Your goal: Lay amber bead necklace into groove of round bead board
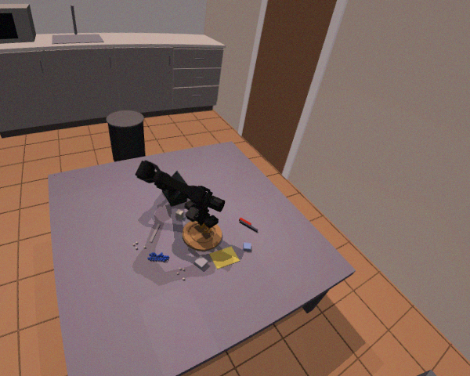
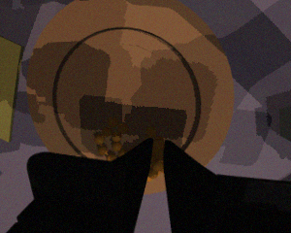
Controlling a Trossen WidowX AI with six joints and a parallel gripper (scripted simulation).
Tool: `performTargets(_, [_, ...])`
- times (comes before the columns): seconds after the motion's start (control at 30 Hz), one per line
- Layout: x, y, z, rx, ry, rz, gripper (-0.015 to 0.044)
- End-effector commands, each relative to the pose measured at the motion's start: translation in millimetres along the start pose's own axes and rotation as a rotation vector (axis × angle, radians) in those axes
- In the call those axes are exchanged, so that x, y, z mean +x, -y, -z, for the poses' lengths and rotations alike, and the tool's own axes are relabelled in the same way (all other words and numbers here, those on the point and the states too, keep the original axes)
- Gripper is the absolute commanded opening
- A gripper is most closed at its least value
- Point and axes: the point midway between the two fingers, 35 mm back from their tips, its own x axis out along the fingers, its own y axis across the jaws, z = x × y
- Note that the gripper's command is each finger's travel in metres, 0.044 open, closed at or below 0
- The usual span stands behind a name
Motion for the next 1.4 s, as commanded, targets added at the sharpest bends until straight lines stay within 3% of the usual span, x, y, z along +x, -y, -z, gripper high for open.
performTargets(0.0, [7,2,-1,-0.008,0.004,0.003,0.0])
performTargets(0.6, [19,2,-1,-0.008,0.005,0.003,0.0])
performTargets(1.17, [4,1,-1,-0.006,0.003,-0.001,0.044])
performTargets(1.37, [1,3,-1,-0.012,0.006,0.004,0.044])
